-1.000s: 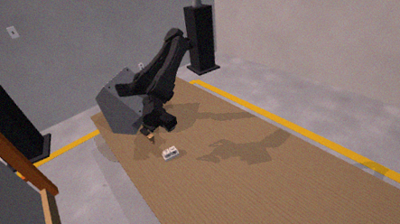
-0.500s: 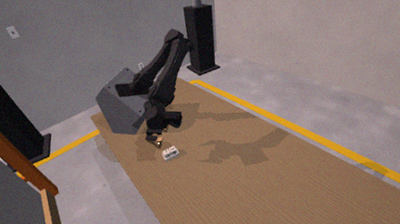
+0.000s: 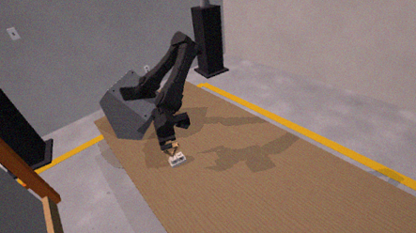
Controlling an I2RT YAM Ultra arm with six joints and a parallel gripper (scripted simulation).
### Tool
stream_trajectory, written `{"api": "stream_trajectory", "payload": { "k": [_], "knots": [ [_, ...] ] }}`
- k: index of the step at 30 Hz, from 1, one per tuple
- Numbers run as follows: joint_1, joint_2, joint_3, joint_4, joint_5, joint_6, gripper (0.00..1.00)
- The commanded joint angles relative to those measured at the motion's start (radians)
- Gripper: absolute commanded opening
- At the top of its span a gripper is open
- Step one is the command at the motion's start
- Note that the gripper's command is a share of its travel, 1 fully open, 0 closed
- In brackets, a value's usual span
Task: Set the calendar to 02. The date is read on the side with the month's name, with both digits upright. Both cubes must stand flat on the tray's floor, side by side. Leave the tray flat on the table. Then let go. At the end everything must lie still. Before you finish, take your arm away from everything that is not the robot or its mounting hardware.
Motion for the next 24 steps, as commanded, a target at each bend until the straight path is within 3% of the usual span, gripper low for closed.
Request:
{"api": "stream_trajectory", "payload": {
  "k": [1, 4, 5, 24],
  "knots": [
    [0.001, -0.002, -0.006, 0.028, 0.001, -0.139, 1.00],
    [0.002, -0.001, -0.007, 0.031, 0.001, -0.152, 1.00],
    [0.002, -0.001, -0.007, 0.031, 0.001, -0.152, 0.45],
    [0.002, -0.001, -0.007, 0.031, 0.001, -0.152, 0.45]
  ]
}}
